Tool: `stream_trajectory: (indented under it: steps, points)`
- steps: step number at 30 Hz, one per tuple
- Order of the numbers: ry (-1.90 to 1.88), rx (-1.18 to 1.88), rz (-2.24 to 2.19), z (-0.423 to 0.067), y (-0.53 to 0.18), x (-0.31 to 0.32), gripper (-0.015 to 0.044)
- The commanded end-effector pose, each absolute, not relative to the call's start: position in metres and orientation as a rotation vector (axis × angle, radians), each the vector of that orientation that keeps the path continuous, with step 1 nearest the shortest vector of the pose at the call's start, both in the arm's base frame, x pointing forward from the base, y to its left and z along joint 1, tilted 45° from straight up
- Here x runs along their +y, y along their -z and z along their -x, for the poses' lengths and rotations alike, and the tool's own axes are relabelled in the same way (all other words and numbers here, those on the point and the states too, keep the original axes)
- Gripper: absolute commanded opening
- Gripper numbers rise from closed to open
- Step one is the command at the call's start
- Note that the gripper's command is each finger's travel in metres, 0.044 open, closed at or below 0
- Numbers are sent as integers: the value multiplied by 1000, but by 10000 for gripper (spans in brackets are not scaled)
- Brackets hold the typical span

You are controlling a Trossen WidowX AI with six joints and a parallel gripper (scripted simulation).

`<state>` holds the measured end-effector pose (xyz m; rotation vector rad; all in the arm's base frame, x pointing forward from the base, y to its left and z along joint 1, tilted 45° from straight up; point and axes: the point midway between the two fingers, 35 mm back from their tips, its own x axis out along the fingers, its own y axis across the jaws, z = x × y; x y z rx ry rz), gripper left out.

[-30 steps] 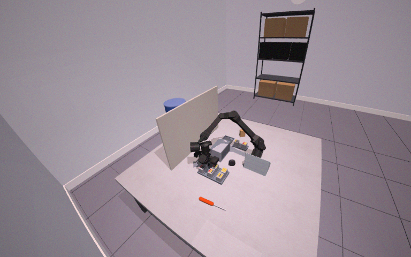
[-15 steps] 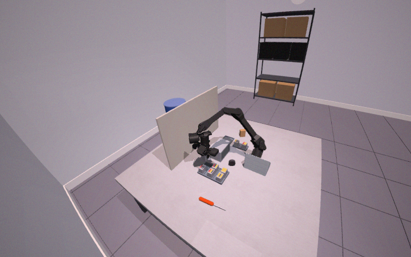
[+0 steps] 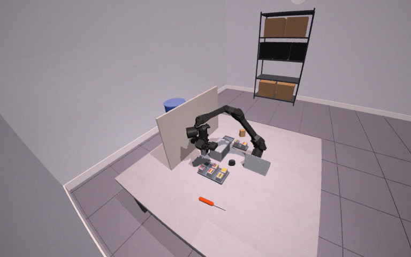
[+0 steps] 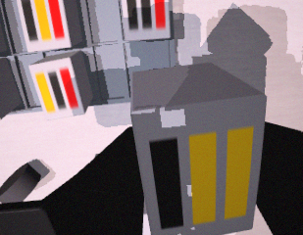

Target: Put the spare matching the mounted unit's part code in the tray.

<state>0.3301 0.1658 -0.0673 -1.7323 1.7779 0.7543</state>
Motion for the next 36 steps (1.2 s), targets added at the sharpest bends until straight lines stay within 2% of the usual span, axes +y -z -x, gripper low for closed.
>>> stream_trajectory:
  steps: [1, 9, 23, 36]
  points:
    - [-751, 1777, 1723, -331, 57, 177, 0]
    - [-756, 1772, 1716, -340, 38, 166, 0]
    - [-776, 1749, 1707, -370, -41, 94, 0]
    - [-768, 1743, 1708, -371, -111, 20, 0]
